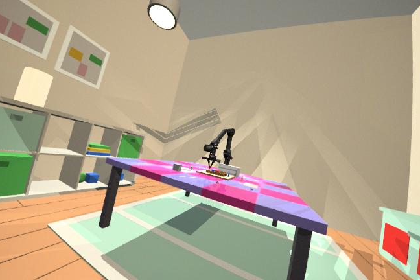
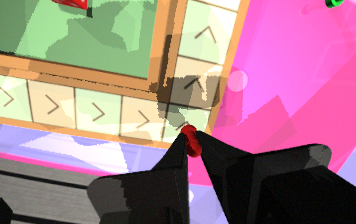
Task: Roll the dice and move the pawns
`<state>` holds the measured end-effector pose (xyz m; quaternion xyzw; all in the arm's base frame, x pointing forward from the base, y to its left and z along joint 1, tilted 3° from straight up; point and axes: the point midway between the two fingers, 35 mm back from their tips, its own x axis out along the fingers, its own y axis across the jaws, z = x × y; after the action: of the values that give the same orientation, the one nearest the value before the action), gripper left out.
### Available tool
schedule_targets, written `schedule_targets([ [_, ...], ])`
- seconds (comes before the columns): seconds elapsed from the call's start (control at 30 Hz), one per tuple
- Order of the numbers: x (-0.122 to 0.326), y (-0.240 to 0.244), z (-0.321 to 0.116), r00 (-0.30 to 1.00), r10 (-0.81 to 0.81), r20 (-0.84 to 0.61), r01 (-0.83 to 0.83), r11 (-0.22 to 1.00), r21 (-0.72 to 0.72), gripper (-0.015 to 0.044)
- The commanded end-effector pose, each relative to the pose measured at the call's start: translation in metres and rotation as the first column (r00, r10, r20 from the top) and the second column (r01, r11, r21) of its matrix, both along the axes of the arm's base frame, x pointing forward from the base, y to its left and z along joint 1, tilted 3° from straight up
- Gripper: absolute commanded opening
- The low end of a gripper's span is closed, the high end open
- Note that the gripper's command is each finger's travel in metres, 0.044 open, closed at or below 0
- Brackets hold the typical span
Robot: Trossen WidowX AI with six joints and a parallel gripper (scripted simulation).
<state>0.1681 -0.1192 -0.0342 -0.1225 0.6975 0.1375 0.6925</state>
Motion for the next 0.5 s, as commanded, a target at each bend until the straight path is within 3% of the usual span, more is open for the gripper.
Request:
schedule_targets([
  [0.0, -0.002, 0.000, -0.006, 1.000, 0.003, -0.007, -0.003, 1.000, 0.000, 0.0000],
  [0.27, -0.002, 0.001, -0.018, 1.000, 0.003, -0.007, -0.003, 1.000, 0.000, 0.0000],
  [0.47, 0.000, 0.000, -0.012, 1.000, 0.000, 0.000, 0.000, 1.000, 0.000, 0.0157],
])
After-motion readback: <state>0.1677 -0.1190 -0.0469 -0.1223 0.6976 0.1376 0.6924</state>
